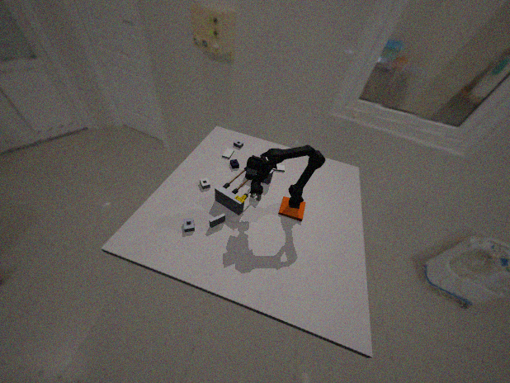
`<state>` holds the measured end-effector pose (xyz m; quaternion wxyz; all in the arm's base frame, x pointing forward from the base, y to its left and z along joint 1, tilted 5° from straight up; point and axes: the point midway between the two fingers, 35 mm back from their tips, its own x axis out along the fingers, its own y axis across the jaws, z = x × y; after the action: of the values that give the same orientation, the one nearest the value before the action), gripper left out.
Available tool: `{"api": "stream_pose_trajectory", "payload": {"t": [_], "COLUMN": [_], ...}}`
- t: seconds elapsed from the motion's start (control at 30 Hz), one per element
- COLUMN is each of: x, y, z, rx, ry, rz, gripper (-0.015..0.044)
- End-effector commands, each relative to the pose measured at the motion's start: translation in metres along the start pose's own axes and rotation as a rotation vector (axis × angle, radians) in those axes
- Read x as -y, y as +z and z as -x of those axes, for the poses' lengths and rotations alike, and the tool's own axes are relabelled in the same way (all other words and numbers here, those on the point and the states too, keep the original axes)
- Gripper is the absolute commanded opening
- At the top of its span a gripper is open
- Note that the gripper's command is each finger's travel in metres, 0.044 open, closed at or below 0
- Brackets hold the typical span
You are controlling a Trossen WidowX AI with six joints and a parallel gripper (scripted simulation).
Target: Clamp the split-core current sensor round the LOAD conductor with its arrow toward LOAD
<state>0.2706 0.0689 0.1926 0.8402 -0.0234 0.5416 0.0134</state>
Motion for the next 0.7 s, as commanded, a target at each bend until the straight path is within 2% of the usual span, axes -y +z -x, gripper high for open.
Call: {"api": "stream_pose_trajectory", "payload": {"t": [0.0, 0.13, 0.67], "x": [0.037, 0.059, 0.061], "y": [-0.04, -0.071, -0.072], "z": [-0.013, -0.022, -0.041], "rx": [-0.049, -0.076, -0.076], "ry": [-0.098, -0.168, -0.168], "rz": [-0.26, -0.448, -0.448], "gripper": [0.0279, 0.0279, 0.0279]}}
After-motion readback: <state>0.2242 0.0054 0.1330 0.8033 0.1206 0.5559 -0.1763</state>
